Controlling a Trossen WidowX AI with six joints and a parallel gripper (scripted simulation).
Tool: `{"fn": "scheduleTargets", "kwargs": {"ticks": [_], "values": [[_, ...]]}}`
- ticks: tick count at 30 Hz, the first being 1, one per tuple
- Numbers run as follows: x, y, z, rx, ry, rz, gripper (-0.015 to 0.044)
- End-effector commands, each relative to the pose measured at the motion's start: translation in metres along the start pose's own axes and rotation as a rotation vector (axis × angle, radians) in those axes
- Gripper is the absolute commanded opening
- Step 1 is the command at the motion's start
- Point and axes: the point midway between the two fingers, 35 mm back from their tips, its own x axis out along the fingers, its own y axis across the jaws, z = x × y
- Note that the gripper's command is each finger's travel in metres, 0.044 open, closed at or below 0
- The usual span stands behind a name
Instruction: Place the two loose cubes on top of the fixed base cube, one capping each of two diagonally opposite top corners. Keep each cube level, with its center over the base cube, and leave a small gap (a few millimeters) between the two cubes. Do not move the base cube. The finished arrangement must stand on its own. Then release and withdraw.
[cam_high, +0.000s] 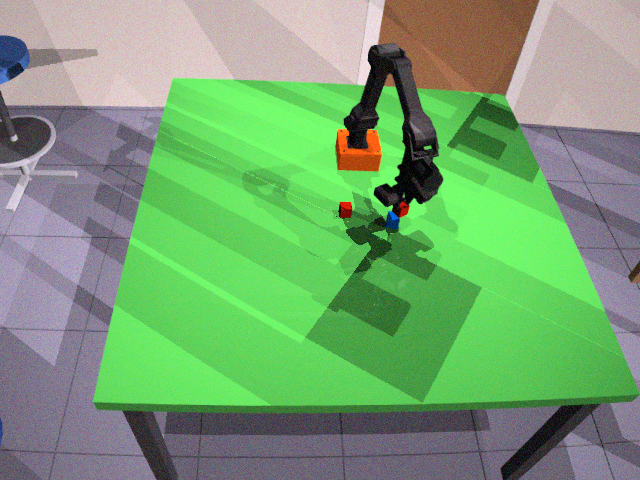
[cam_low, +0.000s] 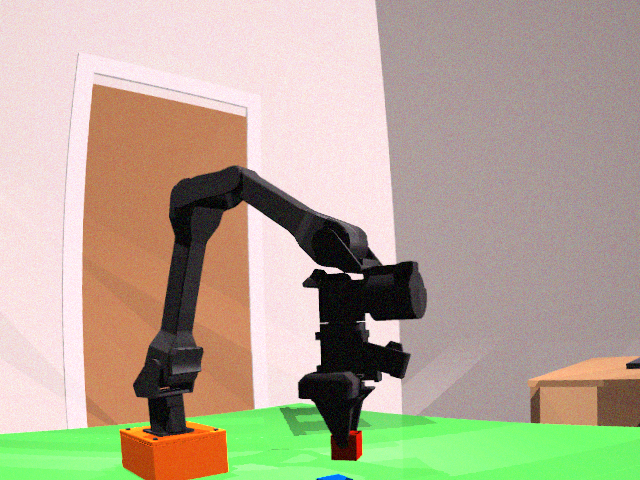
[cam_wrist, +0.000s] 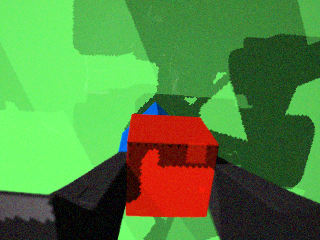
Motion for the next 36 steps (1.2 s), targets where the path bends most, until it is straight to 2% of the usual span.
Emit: {"fn": "scheduleTargets", "kwargs": {"ticks": [1,11,36], "values": [[0.004,0.001,0.000,-0.007,-0.002,0.004,0.0105],[0.026,0.001,0.000,-0.010,-0.002,0.004,0.0105],[0.028,0.001,0.000,-0.009,-0.002,0.004,0.0105]]}}
